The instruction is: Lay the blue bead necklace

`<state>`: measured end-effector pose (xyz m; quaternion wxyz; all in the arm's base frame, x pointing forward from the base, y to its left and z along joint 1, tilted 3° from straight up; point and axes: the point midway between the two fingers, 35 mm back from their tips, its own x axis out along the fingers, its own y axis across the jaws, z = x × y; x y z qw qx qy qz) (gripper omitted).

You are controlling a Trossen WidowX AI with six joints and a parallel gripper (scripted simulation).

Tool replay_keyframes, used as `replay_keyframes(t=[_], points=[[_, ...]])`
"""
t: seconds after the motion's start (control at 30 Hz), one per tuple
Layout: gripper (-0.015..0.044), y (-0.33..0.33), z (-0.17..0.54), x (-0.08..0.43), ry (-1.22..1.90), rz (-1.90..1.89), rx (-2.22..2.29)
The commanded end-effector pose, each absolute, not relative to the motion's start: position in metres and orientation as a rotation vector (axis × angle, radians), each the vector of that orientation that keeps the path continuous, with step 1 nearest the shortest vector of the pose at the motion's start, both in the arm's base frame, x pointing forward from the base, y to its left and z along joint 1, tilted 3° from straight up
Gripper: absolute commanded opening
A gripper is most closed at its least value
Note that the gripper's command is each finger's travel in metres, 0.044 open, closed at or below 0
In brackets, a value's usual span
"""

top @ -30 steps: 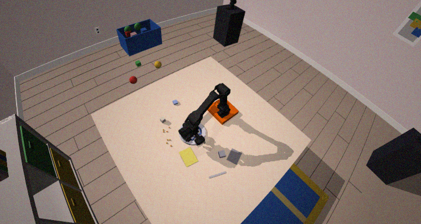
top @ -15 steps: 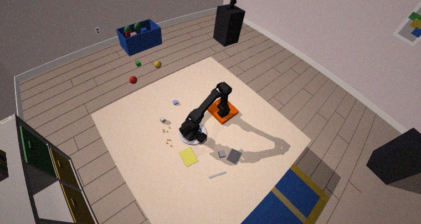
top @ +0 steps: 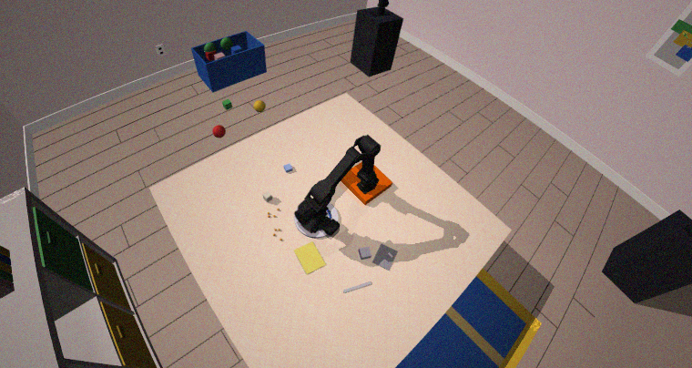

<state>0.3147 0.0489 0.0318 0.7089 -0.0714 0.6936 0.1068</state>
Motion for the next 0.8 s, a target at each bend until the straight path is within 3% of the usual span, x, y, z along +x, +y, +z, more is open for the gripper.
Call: replay_keyframes(t=[0.0,0.47,0.63,0.77], points=[[0.0120,0.049,0.022,0.313,1.555,0.240,-0.161],[0.0120,0.049,0.010,0.311,1.558,0.242,-0.163],[0.0000,0.049,0.013,0.312,1.552,0.239,-0.161],[0.0000,0.049,0.013,0.312,1.552,0.239,-0.161]])
